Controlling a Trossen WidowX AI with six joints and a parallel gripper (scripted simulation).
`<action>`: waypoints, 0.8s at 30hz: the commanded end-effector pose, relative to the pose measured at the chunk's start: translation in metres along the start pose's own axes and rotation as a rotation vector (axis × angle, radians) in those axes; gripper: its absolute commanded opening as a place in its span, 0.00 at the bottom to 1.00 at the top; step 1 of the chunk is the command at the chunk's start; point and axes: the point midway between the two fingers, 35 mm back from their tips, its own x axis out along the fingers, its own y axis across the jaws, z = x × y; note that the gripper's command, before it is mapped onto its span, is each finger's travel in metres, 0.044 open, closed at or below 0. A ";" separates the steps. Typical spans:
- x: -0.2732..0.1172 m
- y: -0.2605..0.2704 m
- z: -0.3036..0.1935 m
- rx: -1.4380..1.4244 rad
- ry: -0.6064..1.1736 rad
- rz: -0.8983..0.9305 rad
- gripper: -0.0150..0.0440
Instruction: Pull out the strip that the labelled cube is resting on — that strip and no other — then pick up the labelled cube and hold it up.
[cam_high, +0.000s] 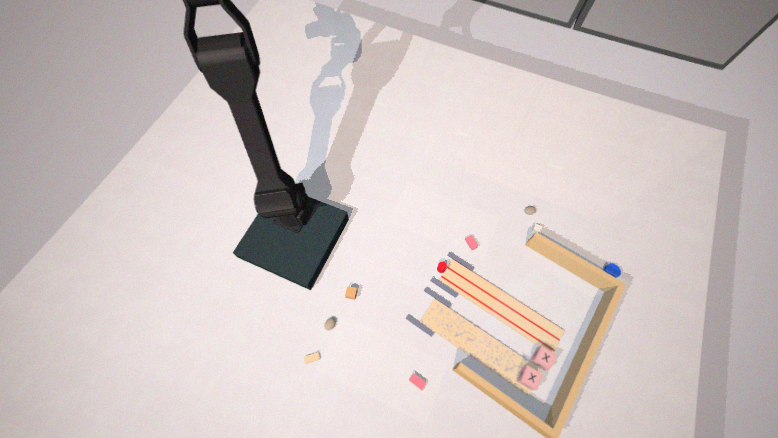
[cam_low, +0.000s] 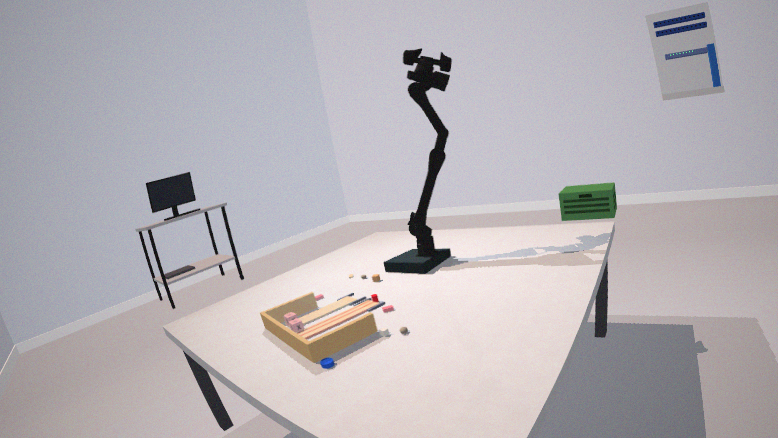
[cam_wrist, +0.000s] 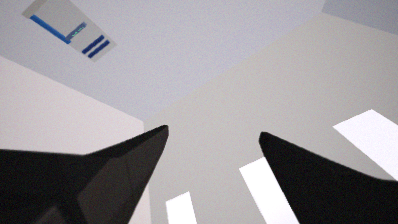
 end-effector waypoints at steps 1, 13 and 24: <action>0.000 -0.002 0.000 -0.007 0.002 -0.007 0.93; -0.064 -0.160 0.010 -0.409 0.216 -0.478 0.93; -0.201 -0.267 0.013 -0.656 0.612 -0.889 0.93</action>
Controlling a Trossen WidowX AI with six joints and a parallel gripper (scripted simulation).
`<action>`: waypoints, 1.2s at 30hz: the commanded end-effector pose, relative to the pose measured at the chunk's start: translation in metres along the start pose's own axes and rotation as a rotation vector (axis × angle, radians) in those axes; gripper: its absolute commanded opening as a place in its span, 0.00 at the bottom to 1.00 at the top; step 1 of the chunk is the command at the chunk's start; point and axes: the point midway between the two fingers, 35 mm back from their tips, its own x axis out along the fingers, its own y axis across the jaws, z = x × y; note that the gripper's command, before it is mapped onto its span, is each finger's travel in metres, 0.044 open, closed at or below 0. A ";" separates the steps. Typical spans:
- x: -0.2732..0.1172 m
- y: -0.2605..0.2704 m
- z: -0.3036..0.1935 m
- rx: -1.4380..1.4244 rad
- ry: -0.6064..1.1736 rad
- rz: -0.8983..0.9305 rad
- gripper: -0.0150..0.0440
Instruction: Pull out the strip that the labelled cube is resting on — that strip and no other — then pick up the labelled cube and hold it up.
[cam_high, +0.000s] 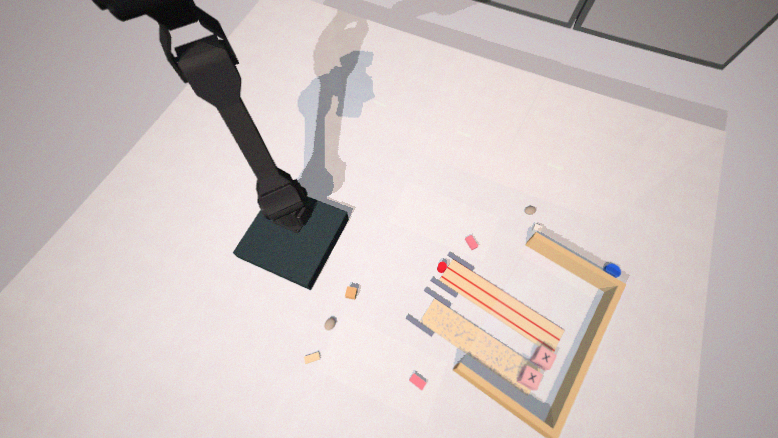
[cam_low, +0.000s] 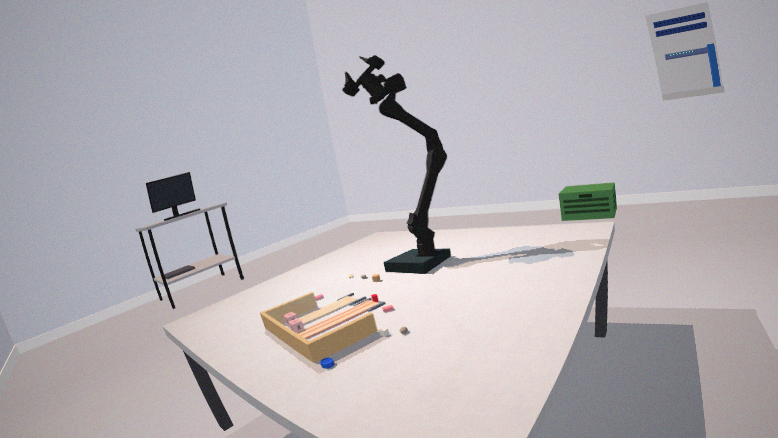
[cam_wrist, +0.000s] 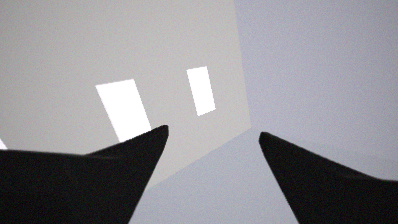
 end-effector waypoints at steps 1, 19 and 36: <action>-0.018 -0.050 -0.048 -0.110 0.189 -0.121 0.93; -0.220 -0.206 -0.208 -0.560 1.118 -0.311 0.93; -0.505 -0.259 -0.202 -0.797 2.099 0.002 0.93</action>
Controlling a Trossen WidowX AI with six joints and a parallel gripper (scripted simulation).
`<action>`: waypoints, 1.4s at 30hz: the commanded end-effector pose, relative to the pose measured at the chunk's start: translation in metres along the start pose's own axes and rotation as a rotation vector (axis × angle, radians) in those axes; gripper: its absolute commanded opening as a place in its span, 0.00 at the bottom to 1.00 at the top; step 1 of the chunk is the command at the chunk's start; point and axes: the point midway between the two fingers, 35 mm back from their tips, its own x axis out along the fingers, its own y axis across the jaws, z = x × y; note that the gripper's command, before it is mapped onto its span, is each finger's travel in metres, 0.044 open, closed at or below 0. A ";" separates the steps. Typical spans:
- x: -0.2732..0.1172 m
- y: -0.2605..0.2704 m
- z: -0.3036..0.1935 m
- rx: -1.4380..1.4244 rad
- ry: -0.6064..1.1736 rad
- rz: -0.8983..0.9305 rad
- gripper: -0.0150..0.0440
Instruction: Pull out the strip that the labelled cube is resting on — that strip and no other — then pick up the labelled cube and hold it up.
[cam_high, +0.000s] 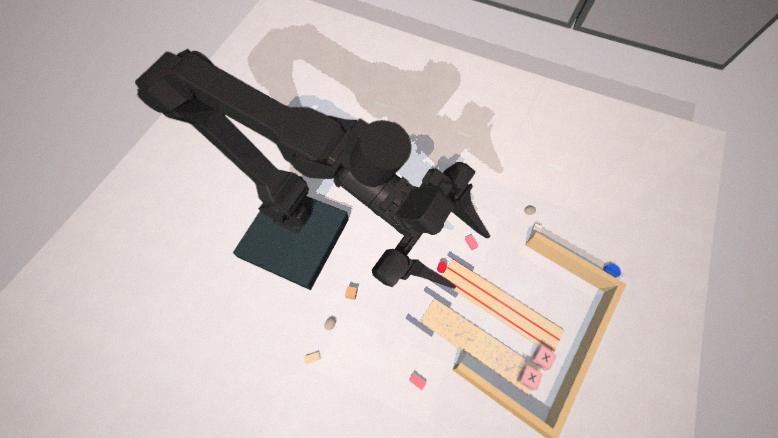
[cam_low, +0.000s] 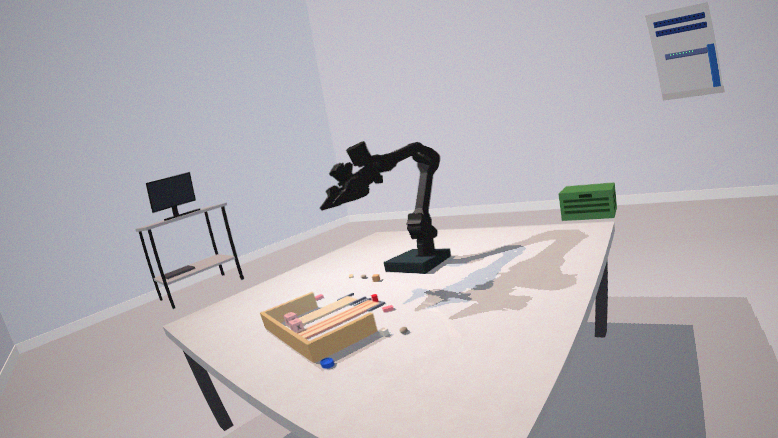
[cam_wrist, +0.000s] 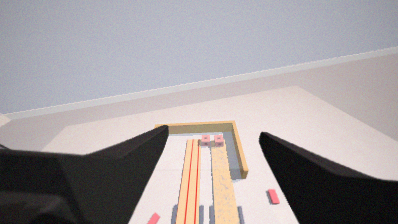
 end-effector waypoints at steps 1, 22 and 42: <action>0.003 0.021 -0.073 -0.158 0.199 0.099 0.93; 0.001 0.028 -0.106 -0.229 0.295 0.144 0.89; 0.096 -0.045 -0.171 -0.125 1.180 -0.095 0.25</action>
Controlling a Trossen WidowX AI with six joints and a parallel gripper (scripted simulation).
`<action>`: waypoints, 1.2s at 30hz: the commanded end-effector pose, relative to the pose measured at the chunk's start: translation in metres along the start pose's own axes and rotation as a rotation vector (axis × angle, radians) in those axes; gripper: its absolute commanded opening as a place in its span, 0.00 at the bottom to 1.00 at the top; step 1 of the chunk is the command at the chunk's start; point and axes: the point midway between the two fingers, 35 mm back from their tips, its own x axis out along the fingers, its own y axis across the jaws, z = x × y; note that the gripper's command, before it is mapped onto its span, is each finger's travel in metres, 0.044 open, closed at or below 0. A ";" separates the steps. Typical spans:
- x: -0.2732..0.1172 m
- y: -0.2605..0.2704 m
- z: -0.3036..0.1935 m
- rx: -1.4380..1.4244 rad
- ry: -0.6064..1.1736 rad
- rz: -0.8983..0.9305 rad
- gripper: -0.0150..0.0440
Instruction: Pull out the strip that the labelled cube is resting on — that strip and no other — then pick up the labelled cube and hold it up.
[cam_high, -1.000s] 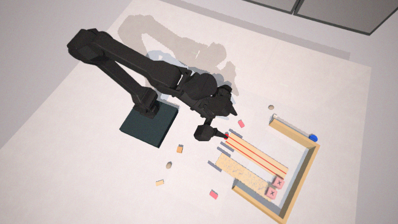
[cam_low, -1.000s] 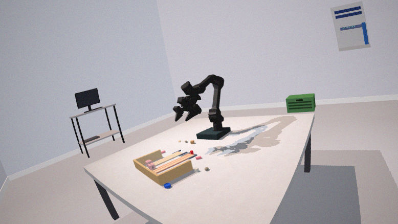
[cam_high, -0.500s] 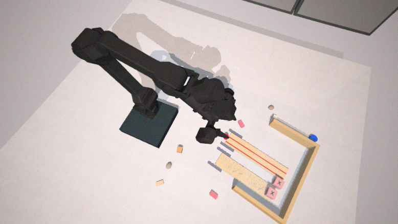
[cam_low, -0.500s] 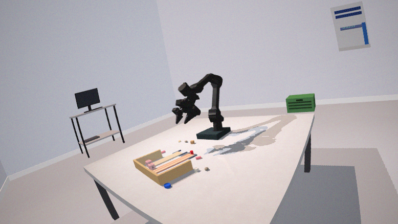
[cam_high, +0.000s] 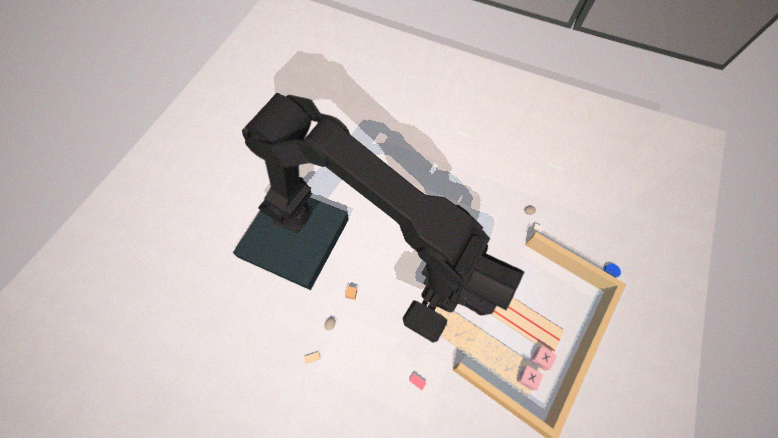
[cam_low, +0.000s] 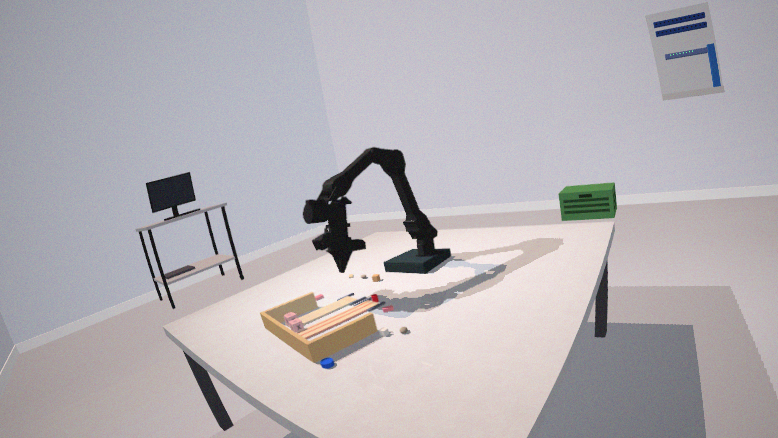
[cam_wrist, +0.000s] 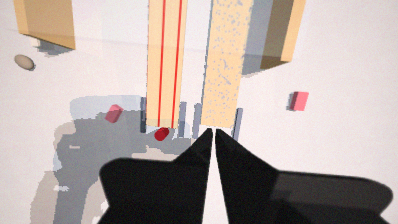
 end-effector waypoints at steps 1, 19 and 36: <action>0.023 -0.018 0.005 0.036 0.160 -0.005 0.25; 0.044 -0.020 0.005 0.039 0.176 -0.005 0.25; 0.072 -0.018 0.001 0.039 0.176 -0.005 0.25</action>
